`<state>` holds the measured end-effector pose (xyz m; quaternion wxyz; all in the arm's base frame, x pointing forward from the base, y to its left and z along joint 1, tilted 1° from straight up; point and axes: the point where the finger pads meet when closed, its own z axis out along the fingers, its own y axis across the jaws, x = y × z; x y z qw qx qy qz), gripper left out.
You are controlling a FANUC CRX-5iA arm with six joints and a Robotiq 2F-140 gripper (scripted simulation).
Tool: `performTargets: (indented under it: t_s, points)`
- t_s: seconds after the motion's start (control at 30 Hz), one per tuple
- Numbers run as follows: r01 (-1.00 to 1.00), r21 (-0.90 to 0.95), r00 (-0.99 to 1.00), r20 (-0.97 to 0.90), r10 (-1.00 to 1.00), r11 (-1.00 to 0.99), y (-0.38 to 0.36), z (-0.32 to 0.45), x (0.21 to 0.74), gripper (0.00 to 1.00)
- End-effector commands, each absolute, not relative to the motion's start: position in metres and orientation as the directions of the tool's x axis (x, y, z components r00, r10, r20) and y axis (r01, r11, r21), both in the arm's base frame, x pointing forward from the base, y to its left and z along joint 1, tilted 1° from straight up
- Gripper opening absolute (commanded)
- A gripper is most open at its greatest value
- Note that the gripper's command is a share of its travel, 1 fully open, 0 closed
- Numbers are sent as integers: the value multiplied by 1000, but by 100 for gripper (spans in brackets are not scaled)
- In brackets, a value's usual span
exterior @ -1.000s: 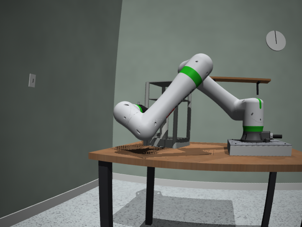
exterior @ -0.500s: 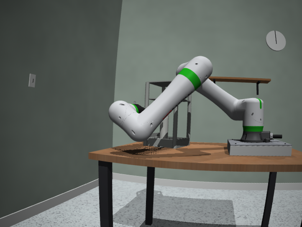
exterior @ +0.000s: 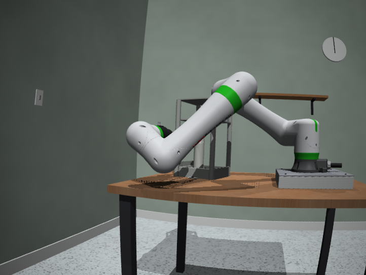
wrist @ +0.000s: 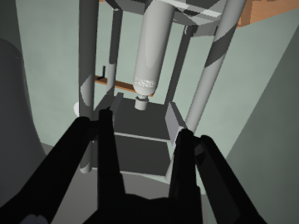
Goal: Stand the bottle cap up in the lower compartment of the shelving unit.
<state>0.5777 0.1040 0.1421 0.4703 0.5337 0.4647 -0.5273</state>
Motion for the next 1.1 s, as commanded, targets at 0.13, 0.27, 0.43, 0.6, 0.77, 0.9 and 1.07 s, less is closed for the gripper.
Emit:
performTargets:
  t_s: [0.13,0.27,0.43,0.6,0.77,0.9,1.07]
  points:
    - [992,12,12,-1000,0,-126,109,142,578,43]
    - [992,12,12,-1000,0,-126,111,142,579,43]
    - [992,12,12,-1000,0,-126,111,142,579,43]
    - [992,12,12,-1000,0,-126,111,143,579,43]
    - [992,12,12,-1000,0,-126,111,145,579,43]
    - [992,12,12,-1000,0,-126,111,149,579,43]
    - [992,12,12,-1000,0,-126,111,157,579,43]
